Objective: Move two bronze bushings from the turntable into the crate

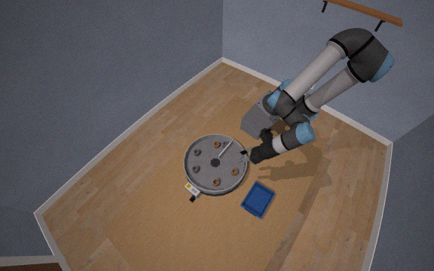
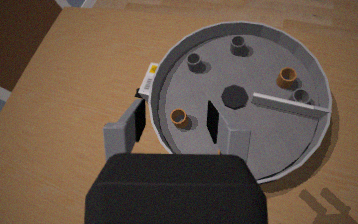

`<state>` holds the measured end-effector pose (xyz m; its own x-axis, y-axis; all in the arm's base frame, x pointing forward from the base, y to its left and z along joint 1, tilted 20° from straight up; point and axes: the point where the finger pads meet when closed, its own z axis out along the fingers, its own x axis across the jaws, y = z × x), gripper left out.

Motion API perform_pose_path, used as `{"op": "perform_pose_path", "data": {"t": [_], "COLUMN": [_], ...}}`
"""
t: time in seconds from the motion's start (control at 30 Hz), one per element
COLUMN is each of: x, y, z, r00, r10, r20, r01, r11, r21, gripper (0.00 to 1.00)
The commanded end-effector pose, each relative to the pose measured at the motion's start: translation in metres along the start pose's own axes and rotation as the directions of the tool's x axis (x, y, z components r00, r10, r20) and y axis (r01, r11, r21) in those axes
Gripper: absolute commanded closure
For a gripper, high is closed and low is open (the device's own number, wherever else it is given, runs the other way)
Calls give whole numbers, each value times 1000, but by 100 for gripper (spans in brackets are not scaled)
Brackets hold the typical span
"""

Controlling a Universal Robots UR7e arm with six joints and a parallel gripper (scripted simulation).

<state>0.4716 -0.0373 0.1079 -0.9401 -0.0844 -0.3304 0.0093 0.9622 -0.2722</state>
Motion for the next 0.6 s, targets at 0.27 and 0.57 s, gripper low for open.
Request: {"op": "perform_pose_path", "data": {"t": [0.27, 0.57], "x": [0, 0], "y": [-1, -1], "z": [0, 0], "r00": [997, 997], "r10": [-13, -13], "r20": [-75, -75], "r01": [-3, -3], "r11": [978, 978], "r21": [-210, -210], "gripper": [0, 0]}}
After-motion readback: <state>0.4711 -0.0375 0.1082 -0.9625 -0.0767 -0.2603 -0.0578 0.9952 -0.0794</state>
